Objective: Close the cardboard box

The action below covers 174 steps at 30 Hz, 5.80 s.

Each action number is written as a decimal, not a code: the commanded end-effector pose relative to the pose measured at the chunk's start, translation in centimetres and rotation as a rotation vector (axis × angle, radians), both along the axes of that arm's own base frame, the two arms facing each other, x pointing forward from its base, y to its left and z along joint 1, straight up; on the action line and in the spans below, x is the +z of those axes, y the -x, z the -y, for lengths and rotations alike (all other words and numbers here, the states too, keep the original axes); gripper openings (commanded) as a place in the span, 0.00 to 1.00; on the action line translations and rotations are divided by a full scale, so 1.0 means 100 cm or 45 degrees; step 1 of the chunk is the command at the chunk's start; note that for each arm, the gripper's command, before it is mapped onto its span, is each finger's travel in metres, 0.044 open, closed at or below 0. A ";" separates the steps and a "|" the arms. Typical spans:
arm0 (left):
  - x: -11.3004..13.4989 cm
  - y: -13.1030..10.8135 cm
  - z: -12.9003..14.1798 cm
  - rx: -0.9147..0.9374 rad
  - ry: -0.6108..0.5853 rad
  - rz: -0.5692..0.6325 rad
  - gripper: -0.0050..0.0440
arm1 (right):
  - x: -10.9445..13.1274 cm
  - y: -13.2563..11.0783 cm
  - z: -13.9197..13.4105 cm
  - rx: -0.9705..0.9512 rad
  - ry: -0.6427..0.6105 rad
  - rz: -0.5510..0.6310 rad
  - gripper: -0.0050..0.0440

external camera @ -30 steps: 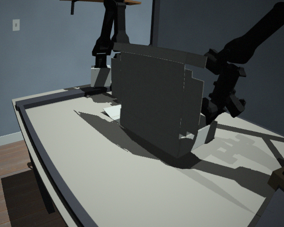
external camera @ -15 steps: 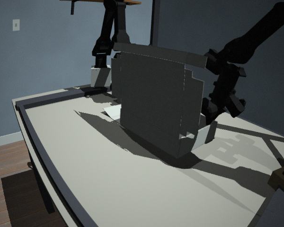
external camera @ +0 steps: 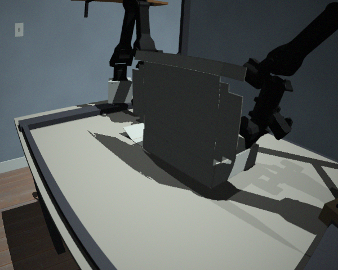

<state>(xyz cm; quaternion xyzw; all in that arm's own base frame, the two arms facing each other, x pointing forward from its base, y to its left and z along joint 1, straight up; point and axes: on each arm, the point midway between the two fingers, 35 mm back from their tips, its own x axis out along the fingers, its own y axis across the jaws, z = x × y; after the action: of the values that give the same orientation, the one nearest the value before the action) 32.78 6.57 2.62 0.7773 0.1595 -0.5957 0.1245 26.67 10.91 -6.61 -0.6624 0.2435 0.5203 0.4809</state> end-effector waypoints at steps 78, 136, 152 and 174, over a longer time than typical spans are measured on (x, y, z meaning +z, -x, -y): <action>0.006 -0.004 0.000 -0.004 -0.002 0.028 0.23 | 0.009 -0.047 -0.004 -0.007 0.032 -0.015 0.44; 0.029 0.027 -0.047 1.115 -0.012 -0.036 0.31 | 0.088 -0.158 0.027 -0.004 0.223 -0.400 0.50; 0.005 0.028 -0.094 1.996 -0.094 0.068 0.31 | 0.088 -0.158 0.027 -0.004 0.223 -0.400 0.50; -0.010 0.028 -0.094 1.996 -0.094 0.068 0.31 | 0.088 -0.158 0.027 -0.004 0.223 -0.400 0.50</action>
<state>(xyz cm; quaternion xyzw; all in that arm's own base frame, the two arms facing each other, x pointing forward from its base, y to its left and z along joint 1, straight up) 29.84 15.88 1.72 0.4537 0.6791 -0.3166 0.4824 41.90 8.22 0.89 -0.6012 0.3702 0.6028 0.3716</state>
